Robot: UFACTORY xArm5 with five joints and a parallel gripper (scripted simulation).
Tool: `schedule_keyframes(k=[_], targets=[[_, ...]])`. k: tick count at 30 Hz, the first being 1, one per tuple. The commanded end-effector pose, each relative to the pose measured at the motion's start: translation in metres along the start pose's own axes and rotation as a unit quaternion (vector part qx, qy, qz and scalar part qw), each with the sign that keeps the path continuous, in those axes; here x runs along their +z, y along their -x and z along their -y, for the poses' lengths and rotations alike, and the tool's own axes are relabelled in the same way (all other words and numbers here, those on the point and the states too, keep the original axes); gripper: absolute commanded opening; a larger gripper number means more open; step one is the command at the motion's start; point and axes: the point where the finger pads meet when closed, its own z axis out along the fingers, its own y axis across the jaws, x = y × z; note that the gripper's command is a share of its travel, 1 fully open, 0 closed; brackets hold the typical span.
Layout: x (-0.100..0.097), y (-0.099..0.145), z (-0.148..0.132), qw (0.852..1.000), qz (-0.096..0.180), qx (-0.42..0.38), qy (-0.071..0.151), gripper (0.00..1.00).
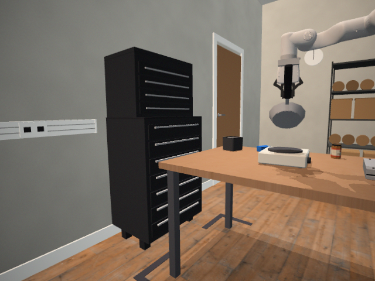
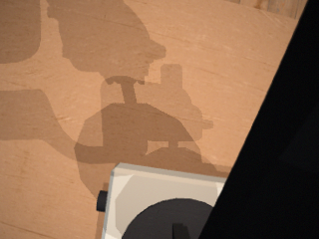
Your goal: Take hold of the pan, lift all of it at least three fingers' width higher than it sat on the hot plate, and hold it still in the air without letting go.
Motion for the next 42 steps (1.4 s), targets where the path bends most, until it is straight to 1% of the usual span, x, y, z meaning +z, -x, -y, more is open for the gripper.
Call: schedule_keyframes(k=[1, 20, 42], targets=[[-0.006, 0.0, -0.001, 1.0, 0.0, 0.0, 0.003, 0.0], [-0.014, 0.0, 0.0, 1.0, 0.0, 0.0, 0.003, 0.0], [-0.018, 0.0, 0.0, 1.0, 0.0, 0.0, 0.003, 0.0]])
